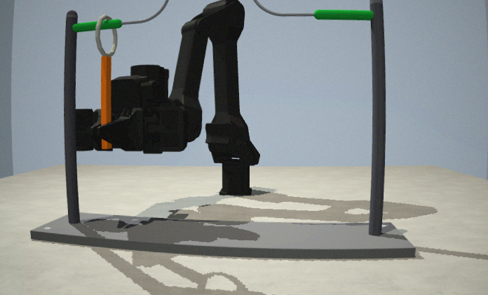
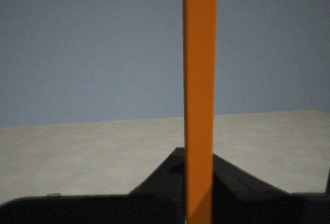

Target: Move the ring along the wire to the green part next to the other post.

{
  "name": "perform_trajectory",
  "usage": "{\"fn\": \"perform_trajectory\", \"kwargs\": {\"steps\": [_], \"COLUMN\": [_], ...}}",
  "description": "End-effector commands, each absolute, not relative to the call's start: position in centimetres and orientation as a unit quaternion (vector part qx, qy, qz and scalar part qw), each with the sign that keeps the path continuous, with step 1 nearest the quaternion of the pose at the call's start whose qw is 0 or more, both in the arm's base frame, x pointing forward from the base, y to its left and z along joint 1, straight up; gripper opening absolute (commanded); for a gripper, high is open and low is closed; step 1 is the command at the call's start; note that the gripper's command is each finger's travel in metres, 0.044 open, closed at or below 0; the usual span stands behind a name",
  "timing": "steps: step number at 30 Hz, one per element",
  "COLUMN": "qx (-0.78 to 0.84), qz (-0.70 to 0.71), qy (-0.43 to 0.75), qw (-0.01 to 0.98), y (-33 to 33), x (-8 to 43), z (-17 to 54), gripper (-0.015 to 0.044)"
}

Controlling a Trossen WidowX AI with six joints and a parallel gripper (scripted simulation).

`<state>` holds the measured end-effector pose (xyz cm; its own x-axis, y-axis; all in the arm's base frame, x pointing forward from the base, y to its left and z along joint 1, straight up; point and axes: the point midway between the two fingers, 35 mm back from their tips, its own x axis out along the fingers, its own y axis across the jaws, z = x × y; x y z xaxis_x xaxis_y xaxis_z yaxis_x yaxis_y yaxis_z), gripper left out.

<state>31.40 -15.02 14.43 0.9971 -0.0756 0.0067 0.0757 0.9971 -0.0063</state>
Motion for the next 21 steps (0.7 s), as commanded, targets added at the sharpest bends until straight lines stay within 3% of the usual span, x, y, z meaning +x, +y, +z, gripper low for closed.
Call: {"fn": "perform_trajectory", "kwargs": {"steps": [1, 21], "qx": [-0.007, -0.007], "qz": [-0.036, -0.036], "qy": [-0.008, -0.008], "qw": [0.999, 0.999], "y": [-15.09, -15.18], "x": [31.39, 31.36], "z": [15.34, 16.05], "gripper": [-0.015, -0.015]}}
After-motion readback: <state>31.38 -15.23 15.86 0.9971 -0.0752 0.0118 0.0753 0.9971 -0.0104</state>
